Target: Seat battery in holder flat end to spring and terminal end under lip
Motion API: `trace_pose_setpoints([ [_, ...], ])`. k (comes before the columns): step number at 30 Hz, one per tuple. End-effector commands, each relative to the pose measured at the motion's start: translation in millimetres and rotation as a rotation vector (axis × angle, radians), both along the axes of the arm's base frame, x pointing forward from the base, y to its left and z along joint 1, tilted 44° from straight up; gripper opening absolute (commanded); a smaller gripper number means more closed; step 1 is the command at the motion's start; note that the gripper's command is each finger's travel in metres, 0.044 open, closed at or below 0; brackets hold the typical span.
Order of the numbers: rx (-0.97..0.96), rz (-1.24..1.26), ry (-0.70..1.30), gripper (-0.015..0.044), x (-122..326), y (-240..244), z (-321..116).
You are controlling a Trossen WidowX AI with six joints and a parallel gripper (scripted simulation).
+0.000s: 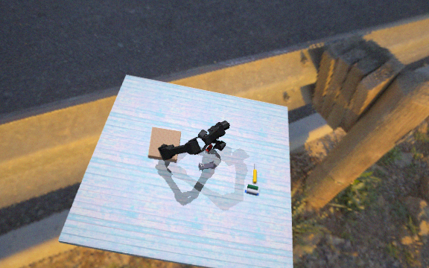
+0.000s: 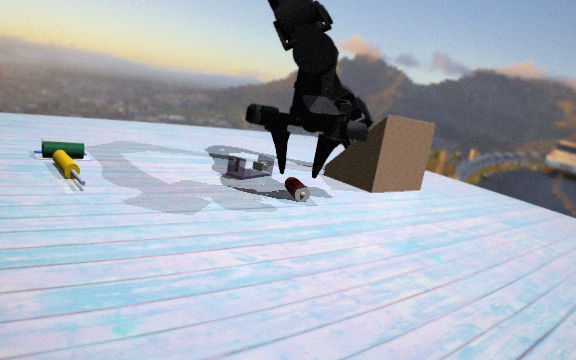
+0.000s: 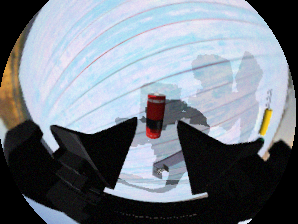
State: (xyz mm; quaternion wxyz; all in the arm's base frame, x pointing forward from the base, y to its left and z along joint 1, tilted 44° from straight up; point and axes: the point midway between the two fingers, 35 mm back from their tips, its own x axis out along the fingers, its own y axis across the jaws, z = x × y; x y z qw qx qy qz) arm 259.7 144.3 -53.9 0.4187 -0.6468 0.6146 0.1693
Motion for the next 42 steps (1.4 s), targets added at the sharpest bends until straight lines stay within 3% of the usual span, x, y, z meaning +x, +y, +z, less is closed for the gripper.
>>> trace_pose_setpoints([
  [1,-0.014,0.002,0.010,0.0248,-1,-7,-7],
  [16,-0.016,0.002,0.009,0.0248,2,-23,-22],
  [20,-0.016,0.002,0.009,0.0143,2,-23,-22],
  [28,-0.016,0.002,0.009,0.0090,2,-23,-22],
  [42,-0.014,0.002,0.010,0.0086,-7,11,14],
])
